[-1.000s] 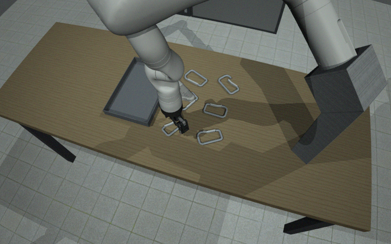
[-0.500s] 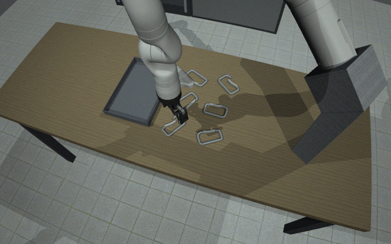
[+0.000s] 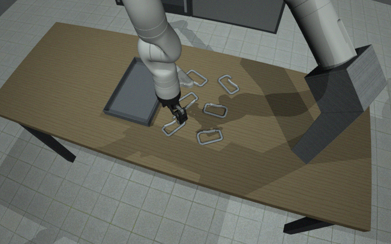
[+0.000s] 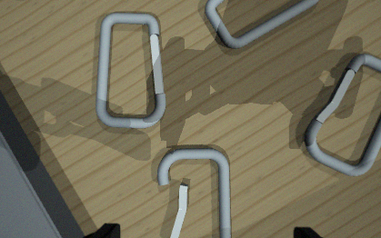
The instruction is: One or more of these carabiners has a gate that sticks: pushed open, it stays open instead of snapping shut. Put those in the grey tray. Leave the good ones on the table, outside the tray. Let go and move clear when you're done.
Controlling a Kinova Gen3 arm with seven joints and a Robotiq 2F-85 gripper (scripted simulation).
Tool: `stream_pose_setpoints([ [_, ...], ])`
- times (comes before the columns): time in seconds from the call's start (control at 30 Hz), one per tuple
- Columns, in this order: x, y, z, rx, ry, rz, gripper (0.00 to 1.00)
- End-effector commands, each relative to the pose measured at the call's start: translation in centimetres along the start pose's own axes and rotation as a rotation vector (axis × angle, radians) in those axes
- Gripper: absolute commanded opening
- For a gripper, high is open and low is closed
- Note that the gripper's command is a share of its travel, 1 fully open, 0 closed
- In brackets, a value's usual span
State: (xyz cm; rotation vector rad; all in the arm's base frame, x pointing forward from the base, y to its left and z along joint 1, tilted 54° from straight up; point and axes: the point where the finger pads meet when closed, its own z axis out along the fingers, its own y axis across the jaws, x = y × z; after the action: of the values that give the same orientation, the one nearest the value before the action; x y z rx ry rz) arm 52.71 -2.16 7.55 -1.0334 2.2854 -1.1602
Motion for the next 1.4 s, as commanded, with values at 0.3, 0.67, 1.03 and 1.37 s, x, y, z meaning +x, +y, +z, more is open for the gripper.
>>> stream_pose_setpoints([
  [0.3, 0.0, 0.0, 0.0, 0.000, -0.001, 0.000, 1.00],
  [0.67, 3.9, -3.8, 0.0, 0.000, -0.001, 0.122, 1.00],
  [1.03, 3.9, -3.8, 0.0, 0.000, -0.001, 0.122, 1.00],
  [1.37, 5.3, -4.1, -4.9, 0.000, -0.004, 0.120, 1.00],
])
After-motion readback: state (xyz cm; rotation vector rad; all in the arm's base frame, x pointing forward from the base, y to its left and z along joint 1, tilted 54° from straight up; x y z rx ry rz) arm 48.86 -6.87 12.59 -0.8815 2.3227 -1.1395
